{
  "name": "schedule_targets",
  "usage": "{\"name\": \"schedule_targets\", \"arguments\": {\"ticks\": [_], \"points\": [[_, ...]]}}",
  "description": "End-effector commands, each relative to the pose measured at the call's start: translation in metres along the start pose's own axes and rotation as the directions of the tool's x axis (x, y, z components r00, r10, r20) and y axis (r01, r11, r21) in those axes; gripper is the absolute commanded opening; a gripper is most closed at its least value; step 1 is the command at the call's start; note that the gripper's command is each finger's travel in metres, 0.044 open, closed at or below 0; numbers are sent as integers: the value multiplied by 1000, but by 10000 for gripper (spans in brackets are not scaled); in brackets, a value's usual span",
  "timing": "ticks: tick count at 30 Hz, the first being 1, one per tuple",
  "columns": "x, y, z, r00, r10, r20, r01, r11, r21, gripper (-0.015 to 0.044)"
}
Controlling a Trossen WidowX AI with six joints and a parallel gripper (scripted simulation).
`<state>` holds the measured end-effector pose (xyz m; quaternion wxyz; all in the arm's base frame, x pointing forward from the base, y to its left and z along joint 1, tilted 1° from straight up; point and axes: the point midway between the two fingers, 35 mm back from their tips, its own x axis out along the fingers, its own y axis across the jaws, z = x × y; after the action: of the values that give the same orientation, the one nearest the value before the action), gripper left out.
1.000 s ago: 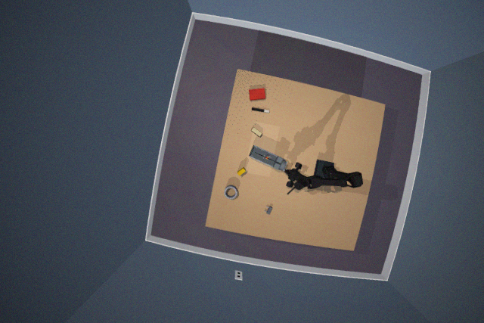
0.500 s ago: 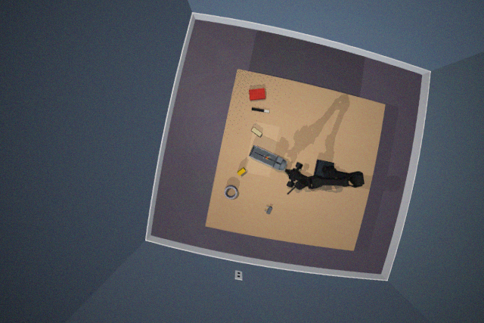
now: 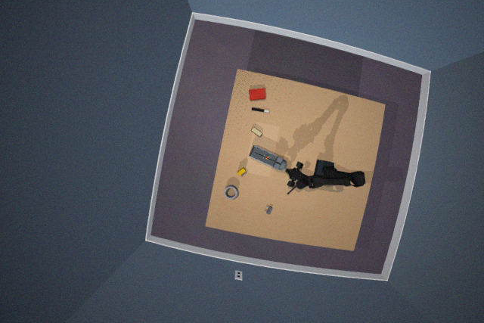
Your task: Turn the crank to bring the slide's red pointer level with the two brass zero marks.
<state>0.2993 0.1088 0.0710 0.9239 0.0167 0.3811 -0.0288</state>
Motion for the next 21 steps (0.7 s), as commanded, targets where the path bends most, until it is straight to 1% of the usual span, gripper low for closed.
{"name": "schedule_targets", "arguments": {"ticks": [1,21], "points": [[-3,-4,3,1000,-4,6,4,1000,0,0],[-5,-10,5,1000,-5,6,5,1000,-1,0]]}}
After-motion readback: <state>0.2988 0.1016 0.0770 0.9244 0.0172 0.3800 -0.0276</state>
